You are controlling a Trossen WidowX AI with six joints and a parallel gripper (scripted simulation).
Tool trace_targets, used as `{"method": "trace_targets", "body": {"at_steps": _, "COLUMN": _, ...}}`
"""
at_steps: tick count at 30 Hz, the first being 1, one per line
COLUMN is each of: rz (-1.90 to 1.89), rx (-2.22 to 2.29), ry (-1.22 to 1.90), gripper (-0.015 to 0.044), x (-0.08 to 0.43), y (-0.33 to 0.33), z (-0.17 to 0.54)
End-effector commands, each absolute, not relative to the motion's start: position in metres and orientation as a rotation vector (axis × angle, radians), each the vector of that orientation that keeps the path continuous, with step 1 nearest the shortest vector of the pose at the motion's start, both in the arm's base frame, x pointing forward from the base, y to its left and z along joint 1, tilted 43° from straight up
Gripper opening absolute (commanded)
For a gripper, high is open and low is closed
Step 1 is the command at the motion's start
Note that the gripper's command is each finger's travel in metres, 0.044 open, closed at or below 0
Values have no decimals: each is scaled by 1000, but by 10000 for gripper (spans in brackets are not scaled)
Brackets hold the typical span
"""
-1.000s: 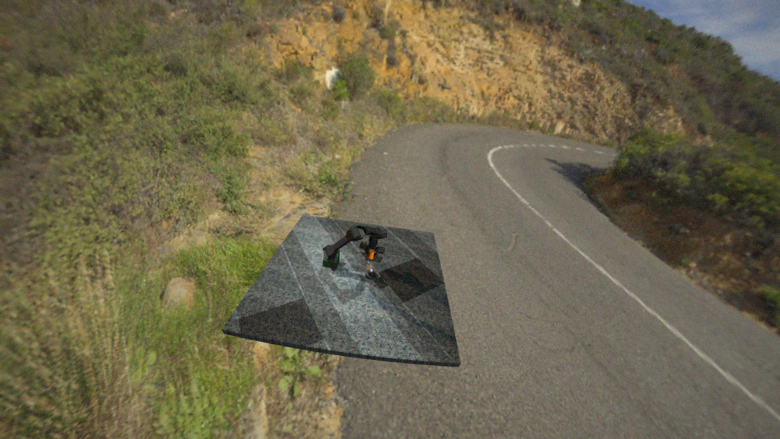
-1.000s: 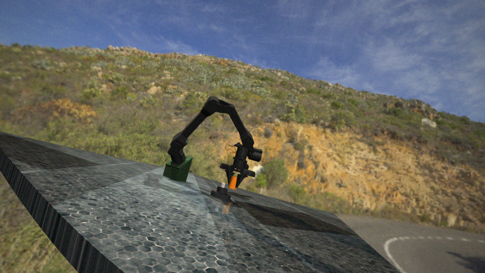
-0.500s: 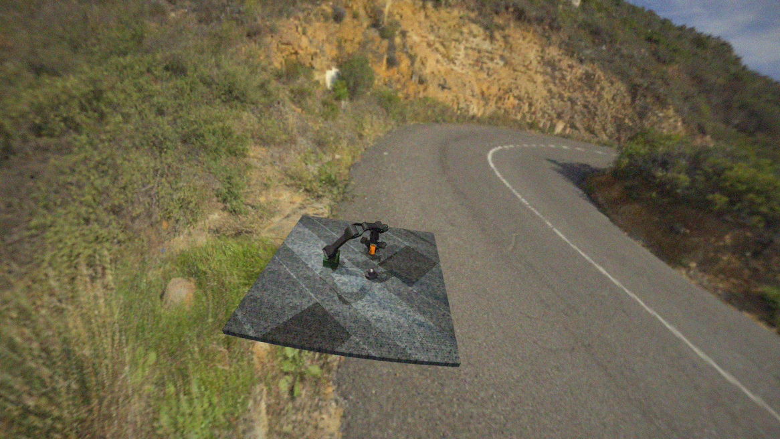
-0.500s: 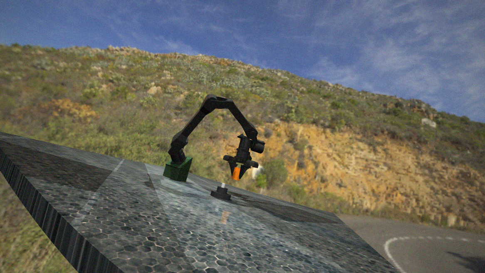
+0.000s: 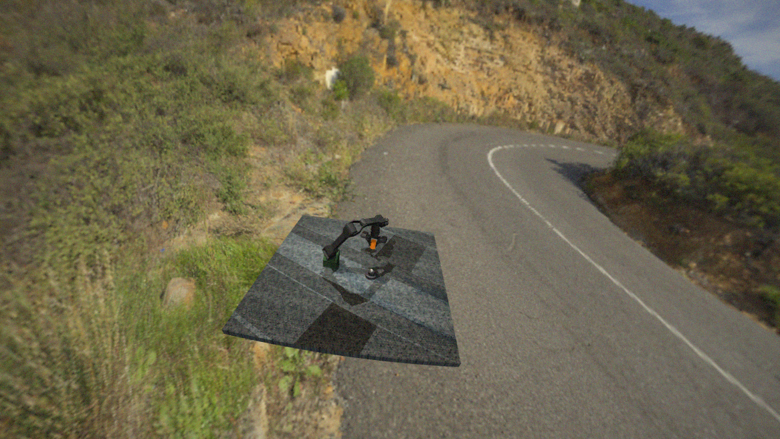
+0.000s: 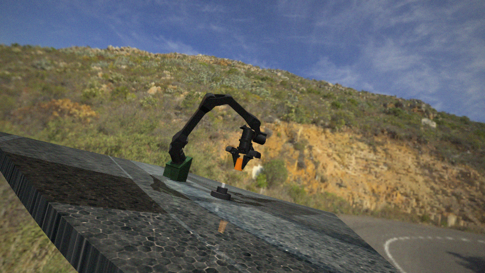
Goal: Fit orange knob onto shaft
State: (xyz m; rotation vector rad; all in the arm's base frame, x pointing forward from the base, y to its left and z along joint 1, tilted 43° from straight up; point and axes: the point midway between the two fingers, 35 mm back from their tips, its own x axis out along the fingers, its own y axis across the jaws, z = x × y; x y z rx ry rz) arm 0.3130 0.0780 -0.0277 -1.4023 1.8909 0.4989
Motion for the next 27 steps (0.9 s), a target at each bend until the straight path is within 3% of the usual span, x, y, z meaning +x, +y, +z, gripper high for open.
{"method": "trace_targets", "body": {"at_steps": 1, "rz": 499, "rx": -1396, "ry": 1886, "gripper": 0, "x": 314, "y": 85, "z": -21}}
{"method": "trace_targets", "body": {"at_steps": 27, "rz": 511, "rx": -1394, "ry": 1874, "gripper": 0, "x": 322, "y": 10, "z": 13}}
